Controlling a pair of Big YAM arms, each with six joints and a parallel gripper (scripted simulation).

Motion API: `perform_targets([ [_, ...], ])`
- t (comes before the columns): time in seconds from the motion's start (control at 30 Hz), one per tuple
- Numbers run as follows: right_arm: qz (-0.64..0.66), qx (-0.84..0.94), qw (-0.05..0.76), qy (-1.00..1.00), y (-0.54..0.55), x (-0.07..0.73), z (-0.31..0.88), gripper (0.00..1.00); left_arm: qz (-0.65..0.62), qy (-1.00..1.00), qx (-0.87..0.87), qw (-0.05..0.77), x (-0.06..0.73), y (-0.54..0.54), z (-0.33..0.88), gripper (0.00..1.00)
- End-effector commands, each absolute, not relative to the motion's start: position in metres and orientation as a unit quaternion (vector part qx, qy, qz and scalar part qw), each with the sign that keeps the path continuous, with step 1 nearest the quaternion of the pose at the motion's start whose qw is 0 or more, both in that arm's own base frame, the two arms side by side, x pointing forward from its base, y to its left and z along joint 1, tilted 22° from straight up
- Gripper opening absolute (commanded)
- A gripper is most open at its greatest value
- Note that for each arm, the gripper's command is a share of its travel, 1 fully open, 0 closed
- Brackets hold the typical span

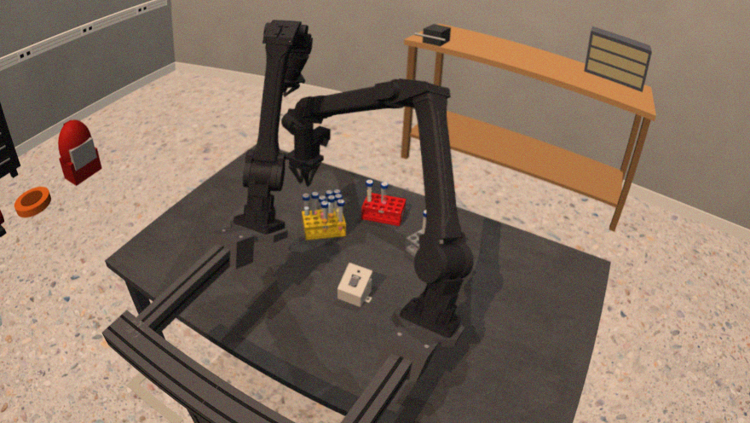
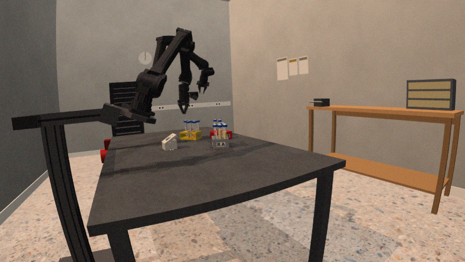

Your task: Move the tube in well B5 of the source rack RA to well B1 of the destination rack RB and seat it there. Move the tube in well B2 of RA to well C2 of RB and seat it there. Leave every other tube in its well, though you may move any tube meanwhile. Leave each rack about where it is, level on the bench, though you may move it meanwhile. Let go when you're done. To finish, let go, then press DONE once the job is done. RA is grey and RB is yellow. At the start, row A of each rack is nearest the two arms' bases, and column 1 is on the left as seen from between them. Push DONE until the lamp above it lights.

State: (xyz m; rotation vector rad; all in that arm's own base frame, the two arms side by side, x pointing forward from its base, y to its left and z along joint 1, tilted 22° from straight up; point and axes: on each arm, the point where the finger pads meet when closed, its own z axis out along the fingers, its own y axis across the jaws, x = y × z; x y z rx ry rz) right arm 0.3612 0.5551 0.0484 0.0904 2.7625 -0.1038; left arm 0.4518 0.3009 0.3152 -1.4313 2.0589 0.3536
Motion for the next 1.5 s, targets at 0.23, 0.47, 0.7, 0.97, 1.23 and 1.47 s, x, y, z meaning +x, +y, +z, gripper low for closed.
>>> perform_targets([
  [0.23,-0.012,0.045,0.2,0.979,0.573,0.37,0.094,0.3,0.131,0.769,-0.539,0.318,0.456,0.304,0.335,0.3],
  [0.47,0.001,0.13,0.198,0.972,0.529,0.379,0.093,0.3,0.131,0.769,-0.539,0.318,0.456,0.304,0.335,0.3],
  [0.7,0.017,0.21,0.198,0.957,0.498,0.39,0.098,0.3,0.131,0.769,-0.539,0.318,0.456,0.304,0.335,0.3],
  [0.97,0.031,0.281,0.197,0.939,0.448,0.407,0.107,0.3,0.131,0.769,-0.539,0.318,0.456,0.304,0.335,0.3],
  [1.23,0.028,0.271,0.198,0.942,0.411,0.42,0.114,0.3,0.131,0.769,-0.539,0.318,0.456,0.304,0.335,0.3],
  [1.47,0.027,0.27,0.199,0.942,0.367,0.435,0.122,0.3,0.131,0.769,-0.539,0.318,0.456,0.304,0.335,0.3],
])
